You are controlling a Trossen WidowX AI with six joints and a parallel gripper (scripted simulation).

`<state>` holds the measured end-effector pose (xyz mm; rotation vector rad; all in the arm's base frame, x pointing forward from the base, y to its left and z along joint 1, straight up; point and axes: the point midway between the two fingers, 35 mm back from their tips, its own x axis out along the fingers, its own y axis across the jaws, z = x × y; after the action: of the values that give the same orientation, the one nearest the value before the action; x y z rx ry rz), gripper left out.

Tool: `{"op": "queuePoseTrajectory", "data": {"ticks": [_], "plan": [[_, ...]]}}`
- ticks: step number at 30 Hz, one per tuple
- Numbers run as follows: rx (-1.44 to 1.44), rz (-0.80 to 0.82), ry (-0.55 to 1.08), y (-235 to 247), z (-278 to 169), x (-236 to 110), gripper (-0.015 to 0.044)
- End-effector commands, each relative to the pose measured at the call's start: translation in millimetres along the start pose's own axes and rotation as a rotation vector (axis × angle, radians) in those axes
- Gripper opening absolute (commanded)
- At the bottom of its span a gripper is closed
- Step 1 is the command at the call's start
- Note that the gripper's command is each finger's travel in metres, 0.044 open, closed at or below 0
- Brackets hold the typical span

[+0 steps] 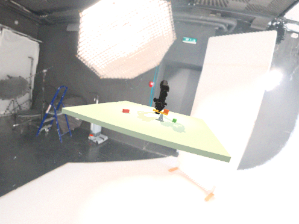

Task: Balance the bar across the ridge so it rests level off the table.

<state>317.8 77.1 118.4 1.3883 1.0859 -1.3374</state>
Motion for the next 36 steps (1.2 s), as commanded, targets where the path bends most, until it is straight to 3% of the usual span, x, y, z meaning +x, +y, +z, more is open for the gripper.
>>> {"op": "queuePoseTrajectory", "data": {"ticks": [1, 36], "plan": [[0.003, -0.005, -0.003, -1.2, 0.8, 3.3, 0.0], [0.003, -0.005, -0.003, -1.3, 1.3, 6.0, 0.0]]}}
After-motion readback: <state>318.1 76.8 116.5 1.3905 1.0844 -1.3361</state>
